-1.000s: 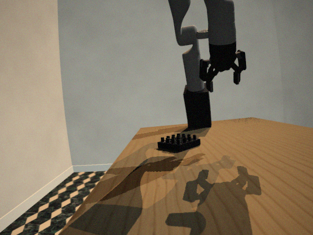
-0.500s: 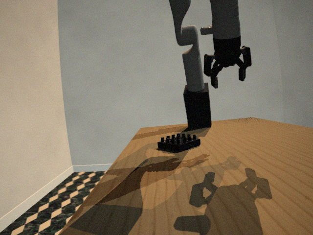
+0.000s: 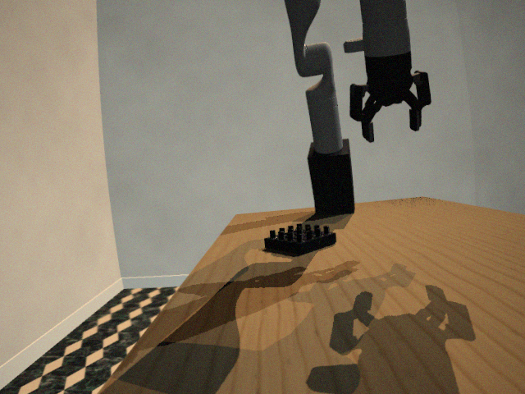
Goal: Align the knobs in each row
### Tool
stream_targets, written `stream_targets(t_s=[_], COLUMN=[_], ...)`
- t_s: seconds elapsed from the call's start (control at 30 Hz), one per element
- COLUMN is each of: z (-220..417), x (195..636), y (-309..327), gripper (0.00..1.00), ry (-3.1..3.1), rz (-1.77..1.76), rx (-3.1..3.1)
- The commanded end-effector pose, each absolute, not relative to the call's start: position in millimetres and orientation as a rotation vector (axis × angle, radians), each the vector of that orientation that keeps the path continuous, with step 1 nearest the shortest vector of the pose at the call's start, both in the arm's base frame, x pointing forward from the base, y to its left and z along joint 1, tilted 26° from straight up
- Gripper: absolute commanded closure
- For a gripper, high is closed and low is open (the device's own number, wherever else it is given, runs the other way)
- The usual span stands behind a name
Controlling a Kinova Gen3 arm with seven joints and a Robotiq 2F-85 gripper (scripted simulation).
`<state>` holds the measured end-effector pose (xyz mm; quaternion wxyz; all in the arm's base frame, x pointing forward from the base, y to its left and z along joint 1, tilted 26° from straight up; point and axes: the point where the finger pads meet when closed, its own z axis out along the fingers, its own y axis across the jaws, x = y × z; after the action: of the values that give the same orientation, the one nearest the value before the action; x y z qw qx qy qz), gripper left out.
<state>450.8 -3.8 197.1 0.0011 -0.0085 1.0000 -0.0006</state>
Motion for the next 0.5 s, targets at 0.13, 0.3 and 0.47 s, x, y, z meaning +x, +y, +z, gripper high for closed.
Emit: stream_targets(t_s=[0.13, 0.3, 0.47], z=[191.6, 184.6, 184.6], x=[454.2, 456.6, 456.6], y=[-12.9, -24.2, -24.2], gripper=[0.00, 0.00, 0.00], ry=[3.117, 3.103, 3.103], rz=[-0.041, -0.079, -0.079], rx=[-0.077, -0.133, -0.133])
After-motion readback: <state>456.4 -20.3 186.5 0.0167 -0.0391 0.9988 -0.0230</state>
